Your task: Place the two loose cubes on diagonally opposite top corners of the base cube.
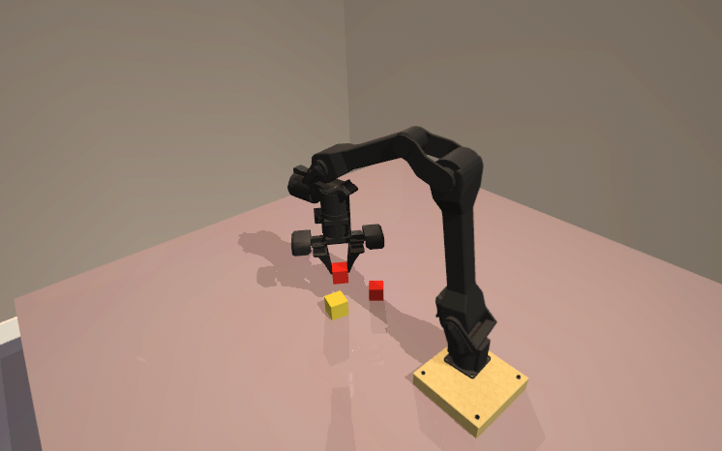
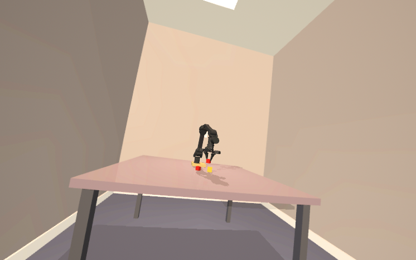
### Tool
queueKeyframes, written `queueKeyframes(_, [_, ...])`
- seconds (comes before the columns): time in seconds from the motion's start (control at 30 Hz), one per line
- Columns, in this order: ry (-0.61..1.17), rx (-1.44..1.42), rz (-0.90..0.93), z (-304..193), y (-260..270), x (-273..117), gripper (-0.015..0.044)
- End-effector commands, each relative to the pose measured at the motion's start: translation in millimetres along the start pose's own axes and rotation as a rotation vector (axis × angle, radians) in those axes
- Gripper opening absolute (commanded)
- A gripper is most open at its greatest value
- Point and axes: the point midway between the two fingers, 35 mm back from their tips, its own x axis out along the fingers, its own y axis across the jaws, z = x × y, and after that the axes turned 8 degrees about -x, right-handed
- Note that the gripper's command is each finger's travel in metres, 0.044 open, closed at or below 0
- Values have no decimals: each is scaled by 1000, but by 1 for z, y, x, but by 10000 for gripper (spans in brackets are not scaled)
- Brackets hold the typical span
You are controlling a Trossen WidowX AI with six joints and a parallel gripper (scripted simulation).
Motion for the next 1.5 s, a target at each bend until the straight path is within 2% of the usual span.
queueKeyframes(0.0, [-4,123,1,-10,8,1,105])
queueKeyframes(0.47, [-1,473,3,-38,29,7,105])
queueKeyframes(1.03, [-1,477,3,-38,29,8,105])
queueKeyframes(1.47, [-1,487,3,-38,28,32,105])
